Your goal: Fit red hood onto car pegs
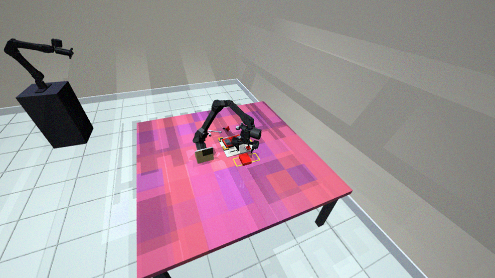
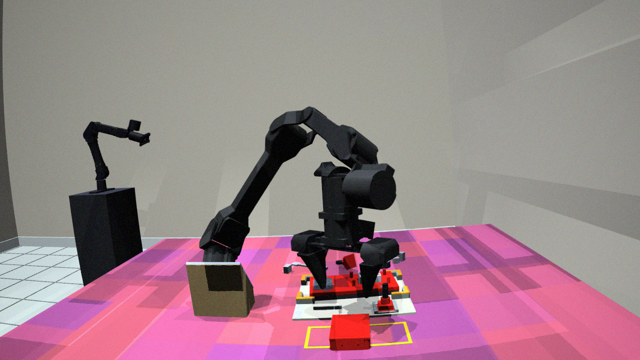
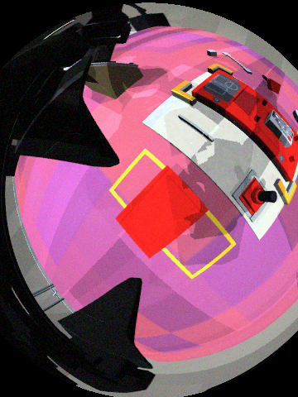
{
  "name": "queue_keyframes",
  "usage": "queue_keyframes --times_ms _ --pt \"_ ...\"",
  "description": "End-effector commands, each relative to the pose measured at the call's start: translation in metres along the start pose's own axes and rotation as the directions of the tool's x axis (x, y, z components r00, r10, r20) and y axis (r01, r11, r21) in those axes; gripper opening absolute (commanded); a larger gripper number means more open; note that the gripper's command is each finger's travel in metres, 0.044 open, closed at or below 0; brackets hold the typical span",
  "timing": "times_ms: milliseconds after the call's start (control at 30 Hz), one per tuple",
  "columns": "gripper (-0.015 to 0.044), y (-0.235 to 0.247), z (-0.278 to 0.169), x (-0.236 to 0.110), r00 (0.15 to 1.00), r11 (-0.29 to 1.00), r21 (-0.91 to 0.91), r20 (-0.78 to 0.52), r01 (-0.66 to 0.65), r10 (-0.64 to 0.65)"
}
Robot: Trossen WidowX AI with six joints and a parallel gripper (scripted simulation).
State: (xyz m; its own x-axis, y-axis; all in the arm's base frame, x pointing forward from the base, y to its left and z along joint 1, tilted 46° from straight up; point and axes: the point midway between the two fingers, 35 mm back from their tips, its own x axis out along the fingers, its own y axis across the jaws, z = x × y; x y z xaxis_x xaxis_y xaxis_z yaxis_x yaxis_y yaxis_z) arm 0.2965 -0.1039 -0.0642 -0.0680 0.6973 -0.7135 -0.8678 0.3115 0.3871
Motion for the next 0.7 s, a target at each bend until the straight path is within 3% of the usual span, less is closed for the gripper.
queue_keyframes --times_ms 0,100,667 --pt "0.0440 -0.0036 0.0054 0.0114 1.000 0.885 -0.465 0.012 -0.002 0.009" --pt "0.0440 -0.0042 0.0063 0.0129 1.000 0.839 -0.543 0.012 -0.001 0.009" --pt "0.0440 -0.0044 0.0063 0.0156 1.000 0.839 -0.543 0.012 -0.001 0.009"
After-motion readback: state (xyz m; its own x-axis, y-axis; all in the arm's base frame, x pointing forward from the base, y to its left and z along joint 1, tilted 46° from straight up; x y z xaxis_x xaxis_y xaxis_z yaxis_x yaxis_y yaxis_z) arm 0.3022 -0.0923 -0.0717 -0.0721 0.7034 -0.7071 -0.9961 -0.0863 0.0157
